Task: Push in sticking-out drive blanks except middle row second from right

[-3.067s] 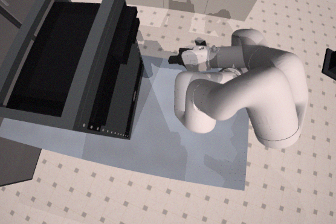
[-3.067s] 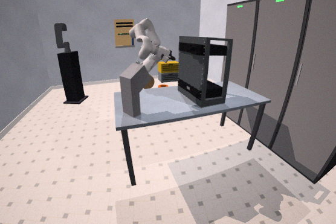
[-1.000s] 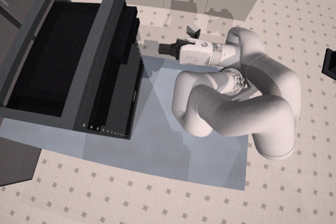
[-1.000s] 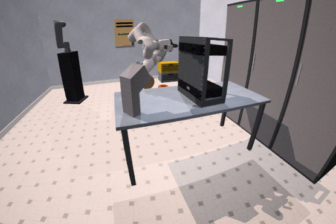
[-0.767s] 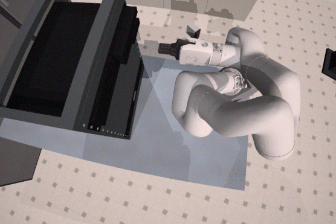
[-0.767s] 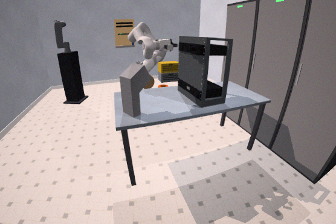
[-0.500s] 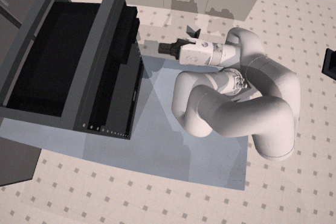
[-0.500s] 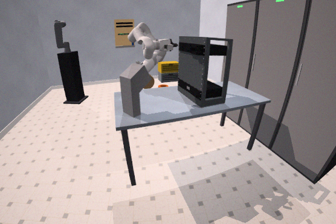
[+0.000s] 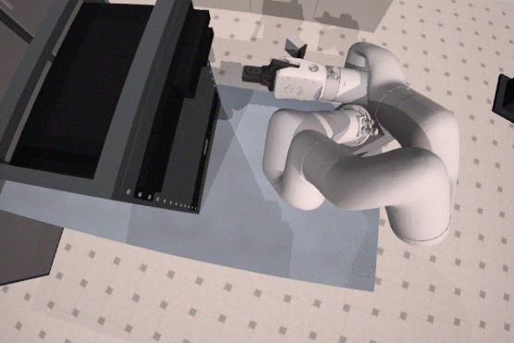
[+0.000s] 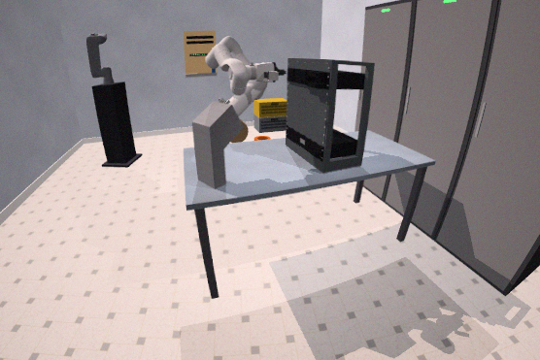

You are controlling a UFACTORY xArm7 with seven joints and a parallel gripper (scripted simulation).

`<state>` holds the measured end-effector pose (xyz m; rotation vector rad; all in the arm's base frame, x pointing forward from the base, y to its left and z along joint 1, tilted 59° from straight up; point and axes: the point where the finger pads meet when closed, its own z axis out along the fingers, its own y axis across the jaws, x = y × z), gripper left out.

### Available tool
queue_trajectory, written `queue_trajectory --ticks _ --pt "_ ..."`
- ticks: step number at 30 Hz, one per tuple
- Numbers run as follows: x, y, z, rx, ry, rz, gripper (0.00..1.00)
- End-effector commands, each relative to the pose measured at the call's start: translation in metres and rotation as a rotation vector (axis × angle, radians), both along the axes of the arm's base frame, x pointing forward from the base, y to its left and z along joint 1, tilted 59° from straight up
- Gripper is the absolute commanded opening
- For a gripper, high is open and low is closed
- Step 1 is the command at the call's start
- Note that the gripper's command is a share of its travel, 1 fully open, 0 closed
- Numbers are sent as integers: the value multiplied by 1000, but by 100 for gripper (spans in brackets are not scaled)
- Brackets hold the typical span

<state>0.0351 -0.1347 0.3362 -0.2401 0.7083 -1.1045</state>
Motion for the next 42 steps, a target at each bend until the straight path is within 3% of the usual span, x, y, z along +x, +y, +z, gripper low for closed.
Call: queue_trajectory --ticks 1,11,19,28,37,42 --pt "0 0 0 -1 1 0 0" --pt "2 -1 2 0 1 0 0" --pt "27 -8 33 0 2 0 0" --pt "32 -9 39 0 1 -1 0" --pt "60 -16 72 0 1 -1 0" --pt "65 -17 78 0 2 0 0"
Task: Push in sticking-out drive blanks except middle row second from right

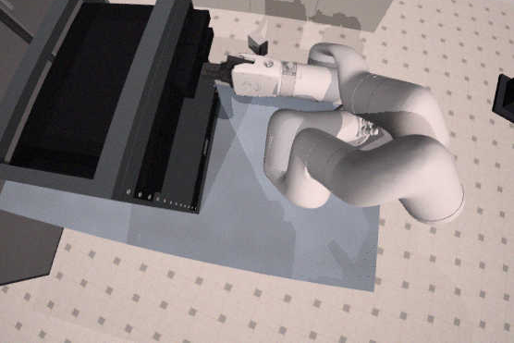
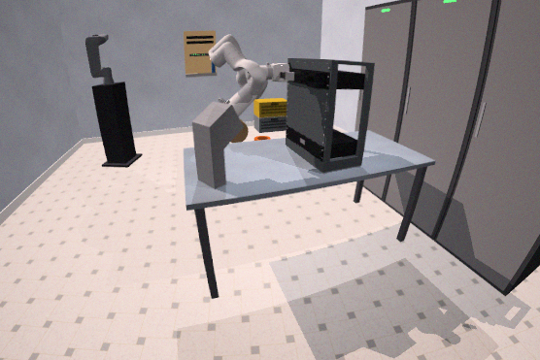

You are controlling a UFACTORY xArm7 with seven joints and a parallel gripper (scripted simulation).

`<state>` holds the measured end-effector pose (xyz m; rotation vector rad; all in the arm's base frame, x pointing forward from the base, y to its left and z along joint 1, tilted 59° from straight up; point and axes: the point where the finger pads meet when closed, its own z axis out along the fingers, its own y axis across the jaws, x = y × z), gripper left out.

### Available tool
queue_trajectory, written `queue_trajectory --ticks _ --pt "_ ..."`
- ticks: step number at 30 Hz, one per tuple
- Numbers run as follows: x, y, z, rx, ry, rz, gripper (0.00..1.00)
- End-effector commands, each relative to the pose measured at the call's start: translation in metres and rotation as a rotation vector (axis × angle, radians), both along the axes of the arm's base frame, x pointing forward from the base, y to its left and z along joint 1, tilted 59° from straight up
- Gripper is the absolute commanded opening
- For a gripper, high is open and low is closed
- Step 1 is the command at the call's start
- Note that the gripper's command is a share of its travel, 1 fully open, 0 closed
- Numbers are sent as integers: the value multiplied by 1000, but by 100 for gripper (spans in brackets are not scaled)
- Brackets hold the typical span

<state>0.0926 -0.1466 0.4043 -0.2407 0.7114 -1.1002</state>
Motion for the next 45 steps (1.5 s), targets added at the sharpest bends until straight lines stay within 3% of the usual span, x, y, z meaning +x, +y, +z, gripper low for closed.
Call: queue_trajectory --ticks 1,45 --pt "7 -6 10 -3 -1 -4 0" --pt "20 -9 25 -3 -1 -4 0"
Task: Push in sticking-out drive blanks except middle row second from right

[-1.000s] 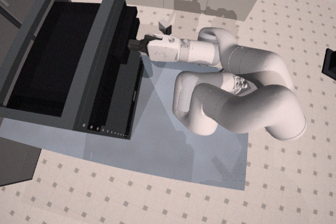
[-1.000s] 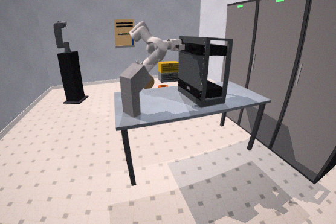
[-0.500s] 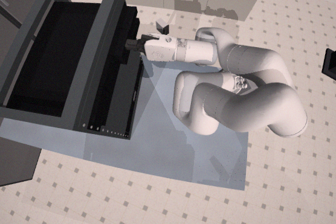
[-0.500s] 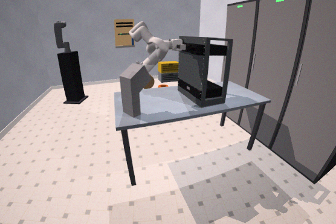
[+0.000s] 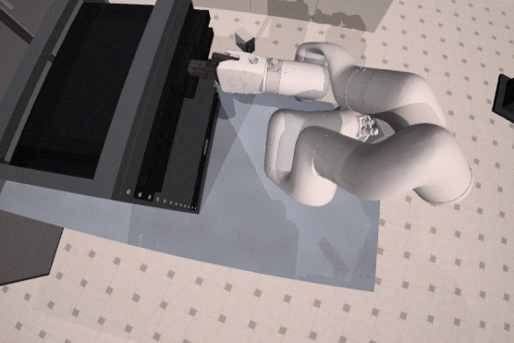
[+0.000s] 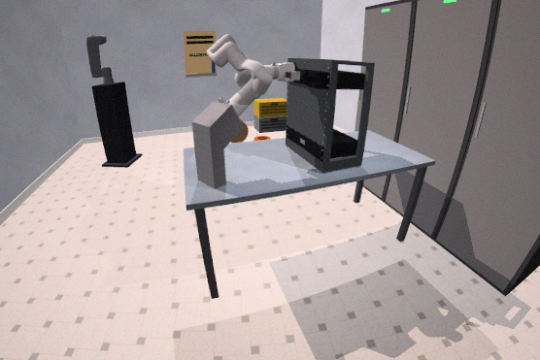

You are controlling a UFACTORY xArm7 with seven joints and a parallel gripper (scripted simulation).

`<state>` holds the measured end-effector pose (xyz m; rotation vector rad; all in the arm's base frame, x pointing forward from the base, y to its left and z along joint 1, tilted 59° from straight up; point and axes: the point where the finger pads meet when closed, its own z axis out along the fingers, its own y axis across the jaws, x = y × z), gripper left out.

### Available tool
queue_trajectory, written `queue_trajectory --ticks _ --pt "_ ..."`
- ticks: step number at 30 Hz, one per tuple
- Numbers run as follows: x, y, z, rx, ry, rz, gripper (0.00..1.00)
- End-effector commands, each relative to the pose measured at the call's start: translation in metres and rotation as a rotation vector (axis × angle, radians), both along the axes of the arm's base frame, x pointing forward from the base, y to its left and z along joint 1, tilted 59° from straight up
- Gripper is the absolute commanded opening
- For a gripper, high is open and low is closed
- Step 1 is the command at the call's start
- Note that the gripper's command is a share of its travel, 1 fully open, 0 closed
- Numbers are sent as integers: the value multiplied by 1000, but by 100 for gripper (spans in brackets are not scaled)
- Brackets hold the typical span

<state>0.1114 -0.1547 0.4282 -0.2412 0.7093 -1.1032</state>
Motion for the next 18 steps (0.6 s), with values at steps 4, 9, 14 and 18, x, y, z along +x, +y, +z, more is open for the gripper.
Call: queue_trajectory --ticks 4,9,14,18 --pt "1 -1 1 0 0 -2 0" --pt "2 -1 2 0 0 -2 0" --pt "6 -3 8 0 0 -2 0" --pt "7 -3 9 0 0 -2 0"
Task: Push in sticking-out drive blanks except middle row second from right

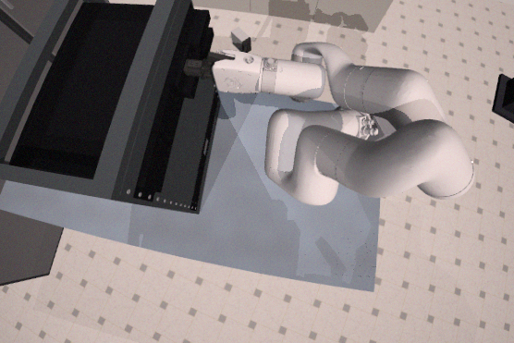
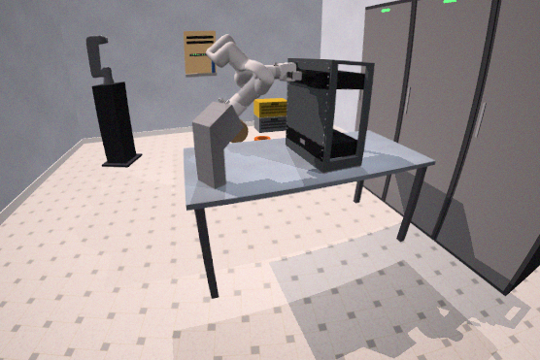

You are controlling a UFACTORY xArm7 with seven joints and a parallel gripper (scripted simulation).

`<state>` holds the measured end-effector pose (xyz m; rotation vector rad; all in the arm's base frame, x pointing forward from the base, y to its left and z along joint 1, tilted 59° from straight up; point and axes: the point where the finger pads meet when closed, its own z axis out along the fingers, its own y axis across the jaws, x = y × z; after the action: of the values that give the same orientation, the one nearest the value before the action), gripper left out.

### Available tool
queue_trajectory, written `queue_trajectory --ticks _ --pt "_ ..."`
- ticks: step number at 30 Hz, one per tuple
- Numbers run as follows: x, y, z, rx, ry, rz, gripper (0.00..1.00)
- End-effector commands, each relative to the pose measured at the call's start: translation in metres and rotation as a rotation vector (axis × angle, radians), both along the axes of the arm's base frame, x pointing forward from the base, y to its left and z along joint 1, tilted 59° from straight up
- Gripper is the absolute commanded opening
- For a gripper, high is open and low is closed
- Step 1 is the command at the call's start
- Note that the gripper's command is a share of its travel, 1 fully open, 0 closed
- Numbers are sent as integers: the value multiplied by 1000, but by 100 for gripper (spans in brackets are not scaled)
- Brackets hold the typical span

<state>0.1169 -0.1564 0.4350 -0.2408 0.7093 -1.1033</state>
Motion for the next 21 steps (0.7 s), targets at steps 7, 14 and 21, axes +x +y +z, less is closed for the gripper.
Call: queue_trajectory --ticks 7,14,21 --pt "2 -1 2 -1 0 -1 0" --pt "3 -2 4 -1 0 -1 0" --pt "4 -2 4 -1 0 -1 0"
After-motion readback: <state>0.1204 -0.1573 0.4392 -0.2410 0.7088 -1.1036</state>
